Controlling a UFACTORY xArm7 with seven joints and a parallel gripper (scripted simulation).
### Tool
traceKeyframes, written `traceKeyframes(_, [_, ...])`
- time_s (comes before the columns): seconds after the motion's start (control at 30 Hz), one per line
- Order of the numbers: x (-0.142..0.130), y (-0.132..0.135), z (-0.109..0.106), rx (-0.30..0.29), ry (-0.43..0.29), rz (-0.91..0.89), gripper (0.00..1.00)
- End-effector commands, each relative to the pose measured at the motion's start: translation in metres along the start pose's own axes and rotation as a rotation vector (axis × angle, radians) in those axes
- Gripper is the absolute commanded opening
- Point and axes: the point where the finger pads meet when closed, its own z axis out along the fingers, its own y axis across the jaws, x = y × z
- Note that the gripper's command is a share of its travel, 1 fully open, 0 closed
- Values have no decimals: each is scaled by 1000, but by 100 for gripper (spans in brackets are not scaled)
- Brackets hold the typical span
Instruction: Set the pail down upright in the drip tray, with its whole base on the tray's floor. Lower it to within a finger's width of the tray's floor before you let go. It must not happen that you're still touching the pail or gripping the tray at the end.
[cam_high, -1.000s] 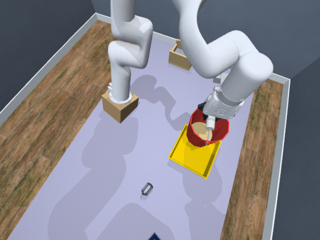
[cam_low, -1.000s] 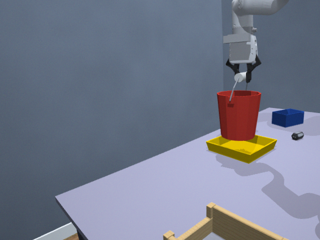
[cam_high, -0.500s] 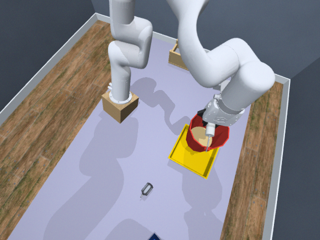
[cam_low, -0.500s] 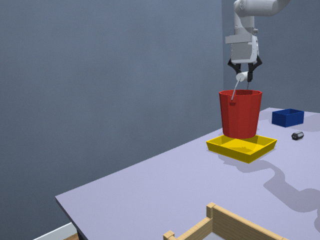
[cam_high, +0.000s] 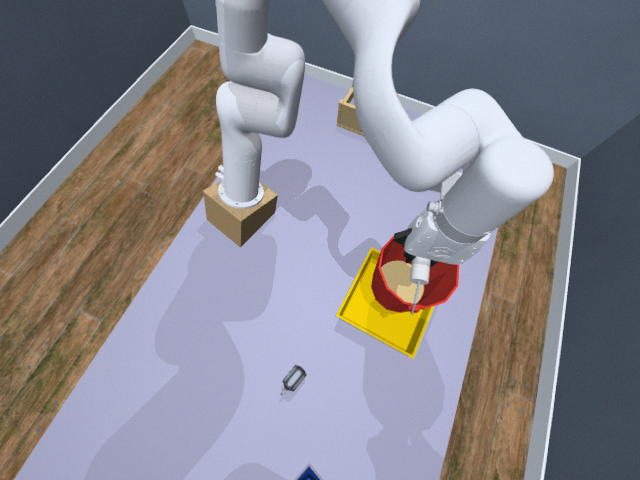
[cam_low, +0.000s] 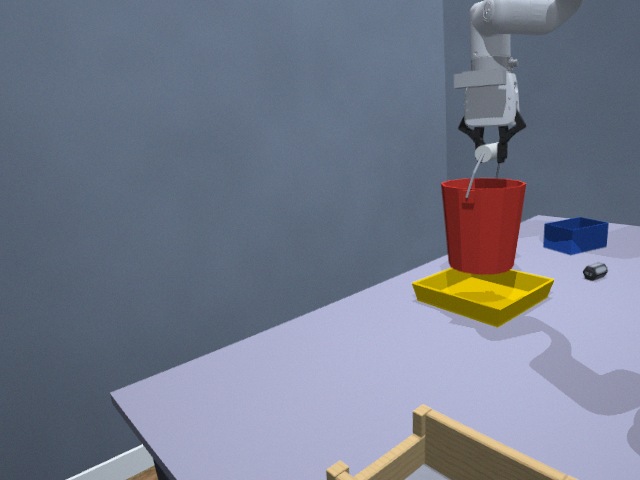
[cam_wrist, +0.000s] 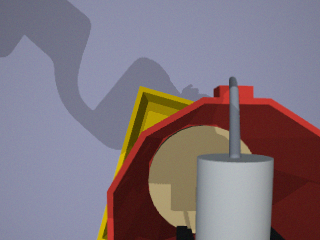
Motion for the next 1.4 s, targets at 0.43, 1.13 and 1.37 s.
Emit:
traceKeyframes(0.43, [-18,2,-2,-4,-3,1,0])
traceKeyframes(1.13, [-25,3,-2,-4,-3,1,0])
traceKeyframes(1.37, [-25,3,-2,-4,-3,1,0])
